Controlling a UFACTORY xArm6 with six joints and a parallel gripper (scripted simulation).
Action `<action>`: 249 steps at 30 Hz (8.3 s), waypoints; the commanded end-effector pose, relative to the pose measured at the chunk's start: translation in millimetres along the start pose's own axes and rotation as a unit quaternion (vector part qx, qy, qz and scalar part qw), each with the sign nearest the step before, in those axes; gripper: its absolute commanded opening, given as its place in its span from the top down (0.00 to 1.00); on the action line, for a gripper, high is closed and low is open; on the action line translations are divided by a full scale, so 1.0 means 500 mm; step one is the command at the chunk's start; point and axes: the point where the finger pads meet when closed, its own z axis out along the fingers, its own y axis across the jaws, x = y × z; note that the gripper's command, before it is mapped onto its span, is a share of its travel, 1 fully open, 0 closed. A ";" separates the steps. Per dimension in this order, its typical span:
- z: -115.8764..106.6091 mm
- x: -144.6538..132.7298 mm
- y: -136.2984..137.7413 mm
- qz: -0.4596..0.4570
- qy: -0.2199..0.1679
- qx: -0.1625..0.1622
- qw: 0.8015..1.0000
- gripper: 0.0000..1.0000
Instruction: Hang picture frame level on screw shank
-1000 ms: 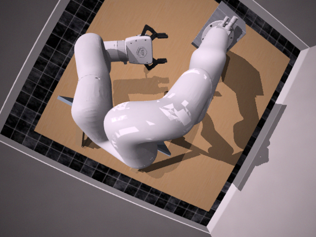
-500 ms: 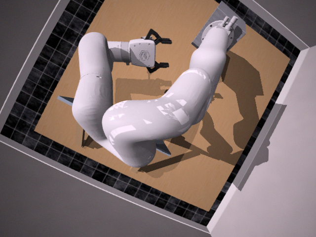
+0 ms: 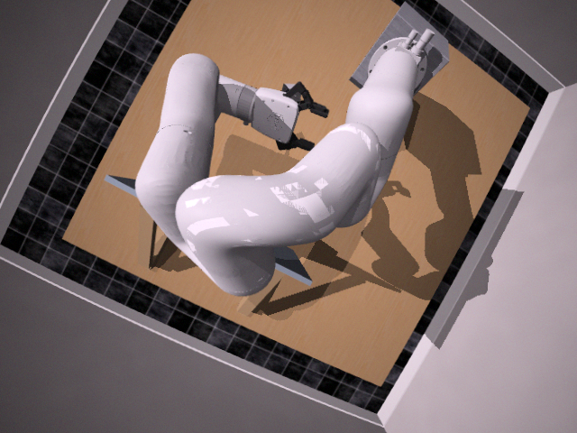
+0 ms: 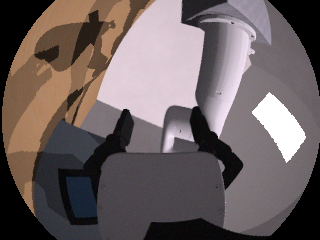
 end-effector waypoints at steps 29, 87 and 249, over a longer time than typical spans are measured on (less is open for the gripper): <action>-0.040 -0.230 -0.307 0.109 -0.481 0.297 0.818 0.00; -0.195 -0.238 -0.318 0.093 -0.642 0.377 0.662 0.00; -0.234 -0.347 -0.394 0.090 -0.651 0.380 0.651 1.00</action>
